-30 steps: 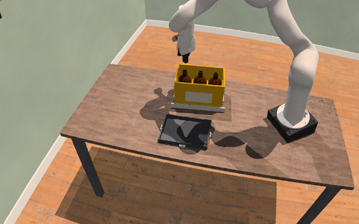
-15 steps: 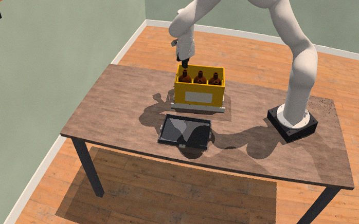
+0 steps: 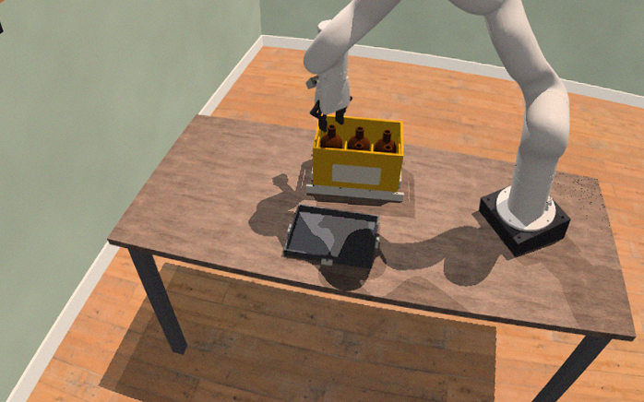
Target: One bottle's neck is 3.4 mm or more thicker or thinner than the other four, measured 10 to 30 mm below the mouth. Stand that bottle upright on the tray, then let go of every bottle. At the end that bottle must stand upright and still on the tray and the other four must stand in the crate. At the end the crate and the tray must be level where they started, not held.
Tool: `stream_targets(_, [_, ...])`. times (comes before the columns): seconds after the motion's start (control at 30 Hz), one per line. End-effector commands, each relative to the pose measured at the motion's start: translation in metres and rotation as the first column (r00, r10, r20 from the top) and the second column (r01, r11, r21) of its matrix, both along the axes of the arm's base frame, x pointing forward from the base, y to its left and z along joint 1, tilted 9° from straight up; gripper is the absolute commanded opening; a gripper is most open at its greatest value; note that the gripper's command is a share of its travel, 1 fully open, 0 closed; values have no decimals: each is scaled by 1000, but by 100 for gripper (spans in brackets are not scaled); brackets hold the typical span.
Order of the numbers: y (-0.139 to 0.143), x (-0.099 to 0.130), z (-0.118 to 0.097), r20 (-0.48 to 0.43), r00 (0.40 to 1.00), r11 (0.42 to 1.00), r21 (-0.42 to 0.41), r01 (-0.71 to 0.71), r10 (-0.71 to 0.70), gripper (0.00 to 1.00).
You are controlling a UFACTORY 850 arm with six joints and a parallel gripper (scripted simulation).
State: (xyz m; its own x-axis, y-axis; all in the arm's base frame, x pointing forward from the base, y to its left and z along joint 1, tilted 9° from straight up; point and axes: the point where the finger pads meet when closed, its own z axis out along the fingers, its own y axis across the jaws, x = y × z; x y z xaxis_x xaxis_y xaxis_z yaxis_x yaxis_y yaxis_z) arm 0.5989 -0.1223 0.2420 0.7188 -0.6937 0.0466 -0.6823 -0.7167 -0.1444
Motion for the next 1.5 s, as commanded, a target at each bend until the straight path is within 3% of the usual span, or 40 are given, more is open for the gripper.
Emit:
stream_targets(0.0, [0,1,1,2,1000,1000,-1,0,0,65])
stream_targets(1.47, [1,2,-5,2,1000,1000,-1,0,0,65])
